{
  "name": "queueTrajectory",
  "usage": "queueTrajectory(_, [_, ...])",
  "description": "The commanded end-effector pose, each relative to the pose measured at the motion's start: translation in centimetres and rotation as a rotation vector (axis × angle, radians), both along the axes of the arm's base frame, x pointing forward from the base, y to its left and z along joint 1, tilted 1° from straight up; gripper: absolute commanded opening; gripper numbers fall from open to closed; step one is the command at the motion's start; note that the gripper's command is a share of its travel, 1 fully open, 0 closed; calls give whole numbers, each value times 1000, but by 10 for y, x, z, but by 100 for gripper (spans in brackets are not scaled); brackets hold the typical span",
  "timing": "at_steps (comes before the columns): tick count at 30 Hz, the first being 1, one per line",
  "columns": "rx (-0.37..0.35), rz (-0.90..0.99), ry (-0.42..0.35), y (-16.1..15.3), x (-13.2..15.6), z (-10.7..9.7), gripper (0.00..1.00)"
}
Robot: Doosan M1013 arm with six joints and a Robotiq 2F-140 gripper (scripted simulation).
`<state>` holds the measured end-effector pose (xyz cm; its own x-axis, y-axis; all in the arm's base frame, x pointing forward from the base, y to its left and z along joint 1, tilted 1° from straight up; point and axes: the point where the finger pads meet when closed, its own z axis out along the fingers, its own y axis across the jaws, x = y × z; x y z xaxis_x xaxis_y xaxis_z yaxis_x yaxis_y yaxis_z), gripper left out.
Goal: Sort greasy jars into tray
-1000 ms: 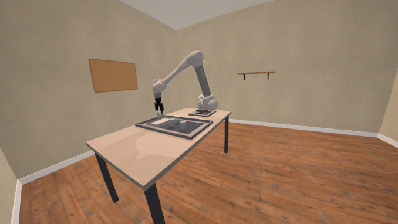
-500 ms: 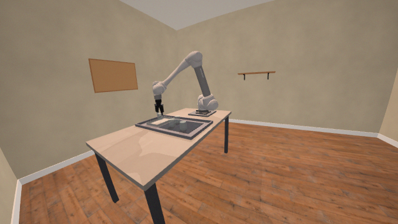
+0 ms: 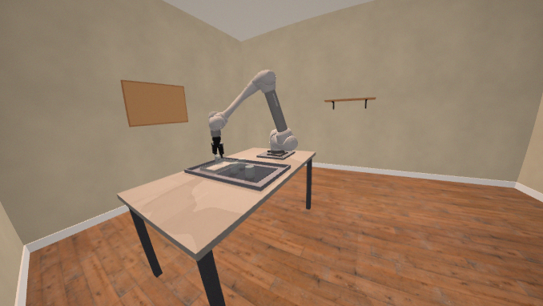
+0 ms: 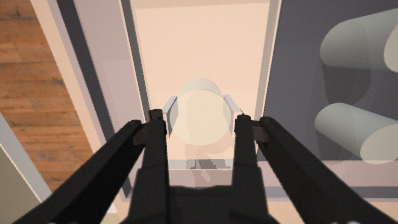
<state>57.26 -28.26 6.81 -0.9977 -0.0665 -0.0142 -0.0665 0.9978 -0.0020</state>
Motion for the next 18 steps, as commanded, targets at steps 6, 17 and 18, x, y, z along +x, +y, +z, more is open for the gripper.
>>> queueTrajectory(6, [6,4,6,1,-5,-14,0])
queueTrajectory(17, [6,4,6,1,-5,-26,0])
queueTrajectory(18, [6,4,6,1,-5,-26,0])
